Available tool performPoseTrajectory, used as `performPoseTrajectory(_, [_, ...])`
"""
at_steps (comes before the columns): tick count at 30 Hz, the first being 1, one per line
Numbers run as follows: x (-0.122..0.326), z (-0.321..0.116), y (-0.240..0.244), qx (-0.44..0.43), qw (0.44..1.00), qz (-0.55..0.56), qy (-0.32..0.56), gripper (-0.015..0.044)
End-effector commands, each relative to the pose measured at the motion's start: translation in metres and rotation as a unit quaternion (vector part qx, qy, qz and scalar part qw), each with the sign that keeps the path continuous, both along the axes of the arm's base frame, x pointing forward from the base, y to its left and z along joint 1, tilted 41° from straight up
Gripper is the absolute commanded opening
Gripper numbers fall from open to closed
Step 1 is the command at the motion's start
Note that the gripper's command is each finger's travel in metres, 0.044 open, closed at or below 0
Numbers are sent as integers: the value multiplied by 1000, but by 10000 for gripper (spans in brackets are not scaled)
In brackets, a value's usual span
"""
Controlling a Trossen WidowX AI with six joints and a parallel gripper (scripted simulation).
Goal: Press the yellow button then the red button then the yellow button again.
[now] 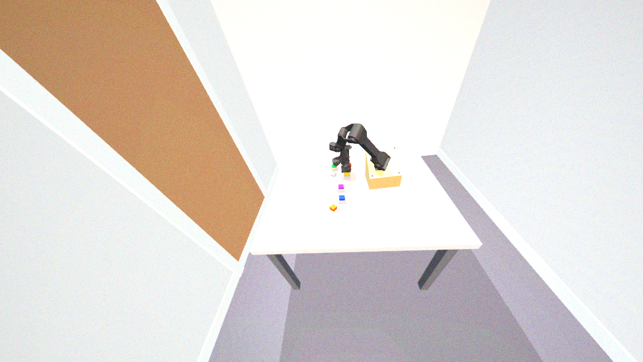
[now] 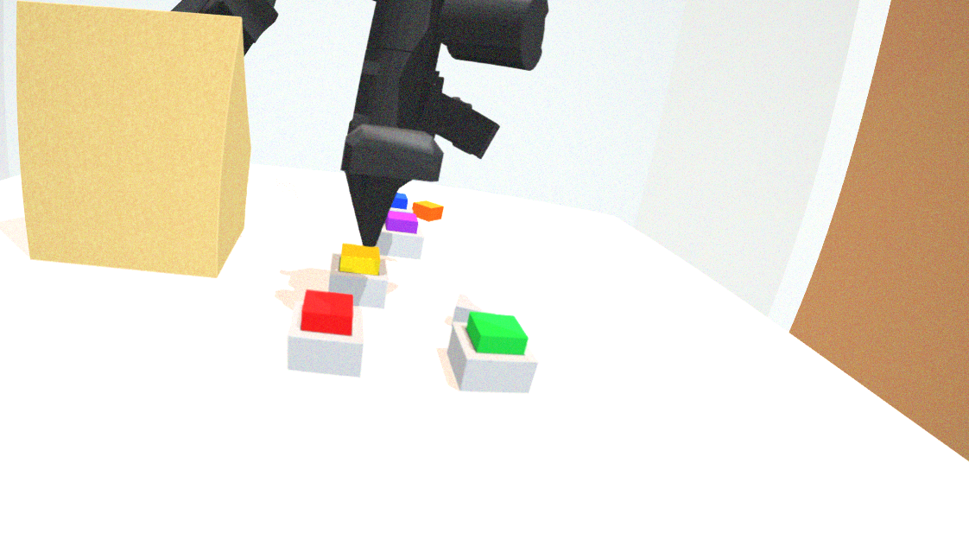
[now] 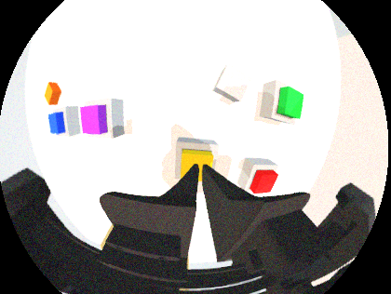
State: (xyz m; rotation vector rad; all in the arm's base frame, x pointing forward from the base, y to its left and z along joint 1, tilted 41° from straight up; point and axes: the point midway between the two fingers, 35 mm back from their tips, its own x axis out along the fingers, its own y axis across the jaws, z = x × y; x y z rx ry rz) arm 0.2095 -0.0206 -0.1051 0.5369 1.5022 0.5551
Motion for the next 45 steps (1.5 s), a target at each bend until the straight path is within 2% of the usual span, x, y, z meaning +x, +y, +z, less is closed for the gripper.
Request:
performPoseTrajectory(1, [-5,-7,8,6,1000,-2,8,20])
performPoseTrajectory(27, [-6,-11,12,6,1000,-2,8,20])
performPoseTrajectory(31, [-5,13,-9,5,1000,-1,8,20])
performPoseTrajectory(38, [-5,17,-13,5,1000,-2,9,20])
performPoseTrajectory(42, [-3,53,-45,4,1000,-2,9,20])
performPoseTrajectory(45, [-4,62,-52,4,1000,-2,9,20])
